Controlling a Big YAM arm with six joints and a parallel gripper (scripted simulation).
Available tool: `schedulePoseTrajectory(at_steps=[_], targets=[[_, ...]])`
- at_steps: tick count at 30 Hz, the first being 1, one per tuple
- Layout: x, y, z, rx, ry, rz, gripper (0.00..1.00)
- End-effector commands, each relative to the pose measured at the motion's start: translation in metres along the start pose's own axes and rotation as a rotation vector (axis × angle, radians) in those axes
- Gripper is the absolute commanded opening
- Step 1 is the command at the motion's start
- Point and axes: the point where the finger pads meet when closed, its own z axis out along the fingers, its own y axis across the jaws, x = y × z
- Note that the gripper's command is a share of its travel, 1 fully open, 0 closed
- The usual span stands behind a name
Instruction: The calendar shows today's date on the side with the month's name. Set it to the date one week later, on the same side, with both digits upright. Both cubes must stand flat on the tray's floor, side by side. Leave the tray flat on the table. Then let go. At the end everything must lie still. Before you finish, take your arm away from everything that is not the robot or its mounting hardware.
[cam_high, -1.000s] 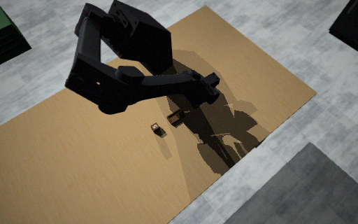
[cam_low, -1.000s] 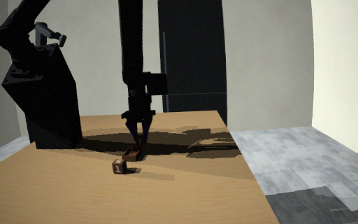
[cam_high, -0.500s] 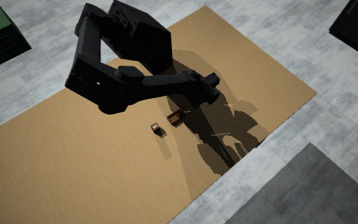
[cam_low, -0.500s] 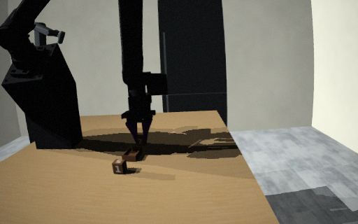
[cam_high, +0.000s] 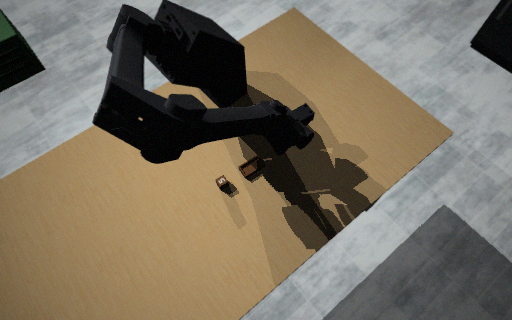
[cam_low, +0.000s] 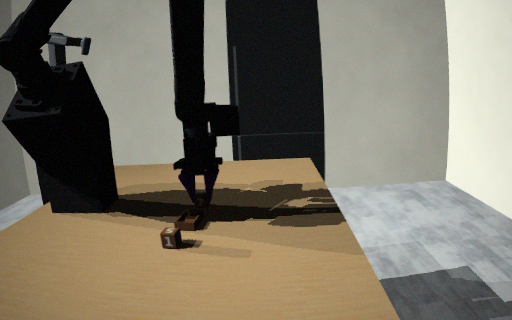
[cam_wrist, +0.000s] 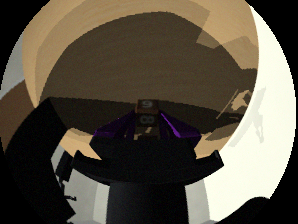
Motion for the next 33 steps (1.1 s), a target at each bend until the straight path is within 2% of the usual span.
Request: schedulePoseTrajectory(at_steps=[1,5,17,19,24,31,33], targets=[[-0.002,-0.006,0.002,0.014,-0.004,0.001,0.37],[-0.002,-0.006,0.002,0.014,-0.004,0.001,0.45],[-0.002,-0.007,0.000,0.018,-0.005,0.001,0.45],[-0.004,-0.013,-0.011,0.034,-0.008,0.005,0.45],[-0.003,-0.008,-0.027,0.026,-0.007,-0.002,0.45],[-0.003,-0.007,-0.063,0.027,-0.010,0.000,0.45],[-0.003,-0.007,-0.063,0.027,-0.010,0.000,0.45]])
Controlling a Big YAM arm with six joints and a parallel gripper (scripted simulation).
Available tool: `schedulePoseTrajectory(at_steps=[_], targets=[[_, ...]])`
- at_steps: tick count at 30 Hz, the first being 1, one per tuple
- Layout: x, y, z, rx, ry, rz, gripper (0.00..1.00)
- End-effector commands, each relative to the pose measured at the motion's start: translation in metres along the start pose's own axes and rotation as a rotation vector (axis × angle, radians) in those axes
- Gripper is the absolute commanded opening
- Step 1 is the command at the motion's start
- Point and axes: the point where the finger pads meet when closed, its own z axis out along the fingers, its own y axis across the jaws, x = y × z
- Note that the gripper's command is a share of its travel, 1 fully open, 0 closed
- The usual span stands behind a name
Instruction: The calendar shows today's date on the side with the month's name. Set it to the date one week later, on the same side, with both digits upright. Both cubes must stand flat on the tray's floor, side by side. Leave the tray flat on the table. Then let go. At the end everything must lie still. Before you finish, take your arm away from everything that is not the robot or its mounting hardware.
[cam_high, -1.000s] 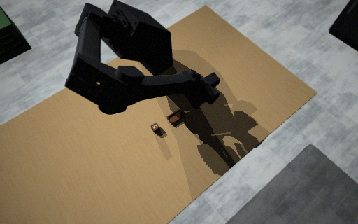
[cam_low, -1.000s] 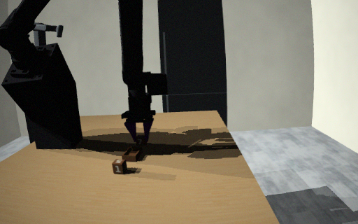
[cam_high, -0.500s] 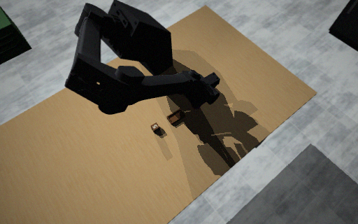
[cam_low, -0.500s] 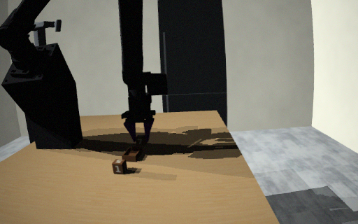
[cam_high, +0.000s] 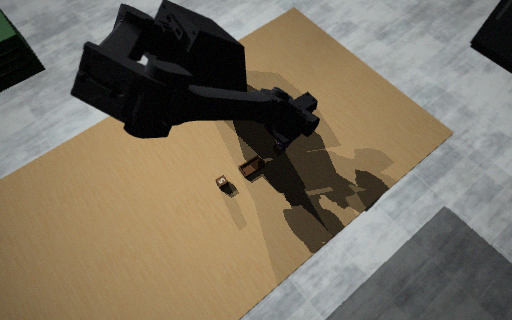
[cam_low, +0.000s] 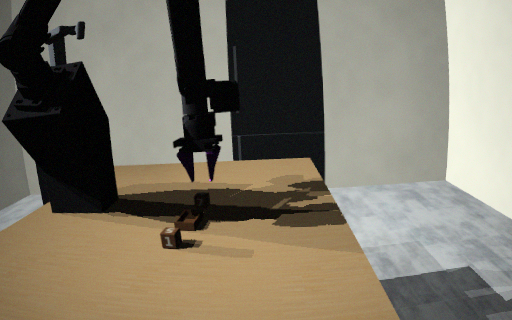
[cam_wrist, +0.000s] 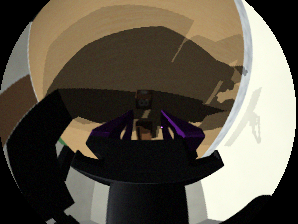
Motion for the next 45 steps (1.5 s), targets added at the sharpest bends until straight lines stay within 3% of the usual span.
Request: schedulePoseTrajectory(at_steps=[1,9,11,14,15,18,37,45], targets=[[-0.002,-0.008,-0.018,0.009,-0.004,0.036,0.45],[-0.002,-0.006,-0.048,0.006,-0.005,0.034,0.45],[0.000,-0.005,-0.049,0.002,-0.004,0.037,0.45],[0.003,0.007,-0.036,-0.037,0.008,0.036,0.45],[0.000,0.006,-0.039,-0.028,0.007,0.027,1.00],[0.001,-0.001,-0.045,-0.012,0.001,0.035,1.00],[0.003,-0.001,-0.045,-0.013,0.001,0.042,1.00],[0.045,-0.014,-0.041,-0.014,-0.019,0.361,1.00]])
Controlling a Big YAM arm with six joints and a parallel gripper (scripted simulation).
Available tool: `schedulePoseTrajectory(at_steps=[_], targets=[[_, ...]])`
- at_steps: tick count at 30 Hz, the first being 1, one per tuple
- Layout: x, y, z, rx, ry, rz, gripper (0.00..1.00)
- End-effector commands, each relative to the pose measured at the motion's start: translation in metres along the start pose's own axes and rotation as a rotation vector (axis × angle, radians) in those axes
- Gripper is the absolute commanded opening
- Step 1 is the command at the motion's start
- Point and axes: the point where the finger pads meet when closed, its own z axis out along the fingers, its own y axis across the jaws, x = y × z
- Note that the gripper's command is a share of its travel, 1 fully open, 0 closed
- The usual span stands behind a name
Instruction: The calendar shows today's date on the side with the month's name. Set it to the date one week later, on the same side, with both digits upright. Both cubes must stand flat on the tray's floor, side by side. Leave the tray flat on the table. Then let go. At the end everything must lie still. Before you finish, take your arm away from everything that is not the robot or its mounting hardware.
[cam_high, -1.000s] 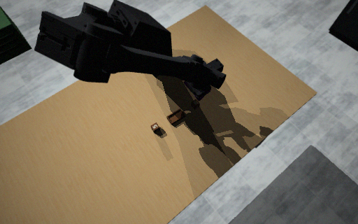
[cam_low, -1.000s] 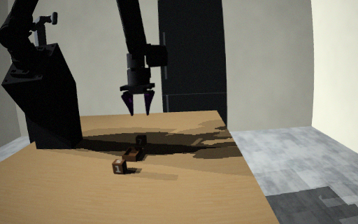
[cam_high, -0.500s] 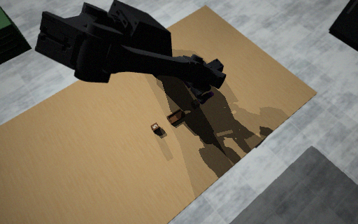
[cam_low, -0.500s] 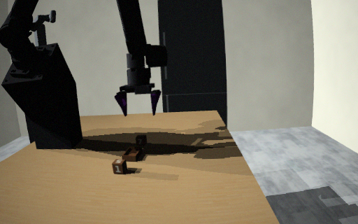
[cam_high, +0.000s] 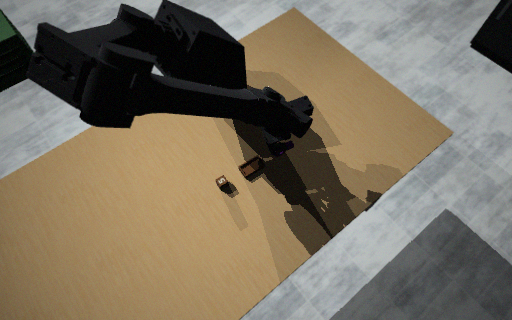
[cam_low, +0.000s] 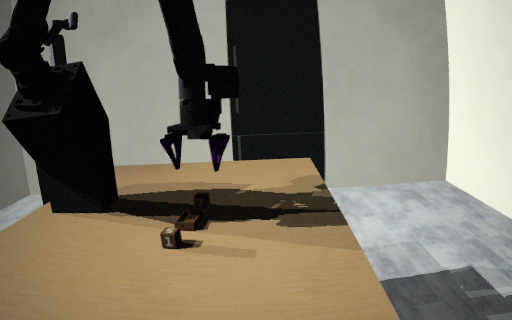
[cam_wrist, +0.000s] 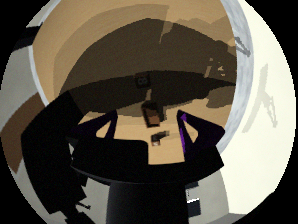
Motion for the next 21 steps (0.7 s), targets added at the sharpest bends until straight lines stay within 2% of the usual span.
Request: schedulePoseTrajectory(at_steps=[1,3,6,7,13,21], targets=[[0.014,-0.018,-0.006,0.024,-0.026,0.189,1.00],[0.024,-0.022,-0.006,0.022,-0.029,0.267,1.00],[0.024,-0.022,-0.006,0.021,-0.030,0.270,1.00],[0.040,-0.027,-0.005,0.019,-0.032,0.389,1.00],[0.064,-0.032,-0.004,0.017,-0.035,0.562,1.00],[0.106,-0.037,-0.001,0.017,-0.035,0.866,1.00]])
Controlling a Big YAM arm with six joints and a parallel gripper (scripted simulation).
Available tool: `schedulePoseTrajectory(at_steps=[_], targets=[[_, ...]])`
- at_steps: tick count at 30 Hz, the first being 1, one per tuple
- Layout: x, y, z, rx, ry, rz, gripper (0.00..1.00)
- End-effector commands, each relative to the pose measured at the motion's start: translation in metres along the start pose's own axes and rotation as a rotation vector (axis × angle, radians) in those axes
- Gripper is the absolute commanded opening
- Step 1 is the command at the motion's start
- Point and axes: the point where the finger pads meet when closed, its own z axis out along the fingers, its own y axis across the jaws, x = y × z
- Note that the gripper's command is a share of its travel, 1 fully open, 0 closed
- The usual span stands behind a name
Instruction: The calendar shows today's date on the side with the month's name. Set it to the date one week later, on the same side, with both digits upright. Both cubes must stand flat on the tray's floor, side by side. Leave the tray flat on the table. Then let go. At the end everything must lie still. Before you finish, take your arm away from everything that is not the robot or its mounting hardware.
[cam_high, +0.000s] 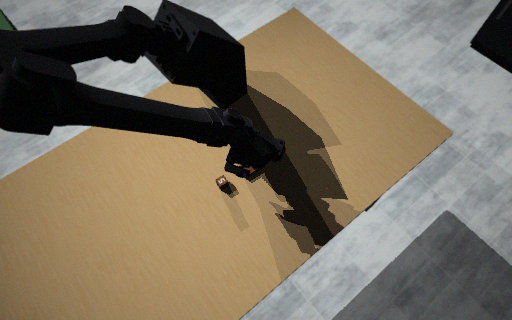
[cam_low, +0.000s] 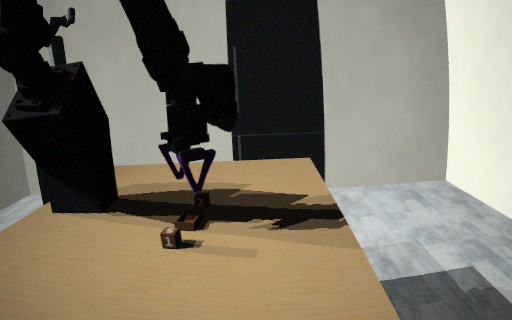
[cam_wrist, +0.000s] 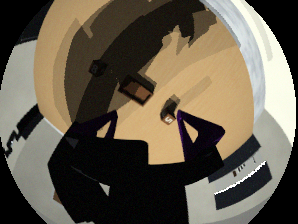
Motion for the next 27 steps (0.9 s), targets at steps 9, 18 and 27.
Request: schedulePoseTrajectory(at_steps=[9,18,27], targets=[[0.032,-0.038,-0.003,0.023,-0.017,0.416,1.00],[0.065,-0.060,-0.002,0.040,-0.014,0.687,1.00],[0.064,-0.053,0.000,0.034,-0.008,0.681,0.45]])
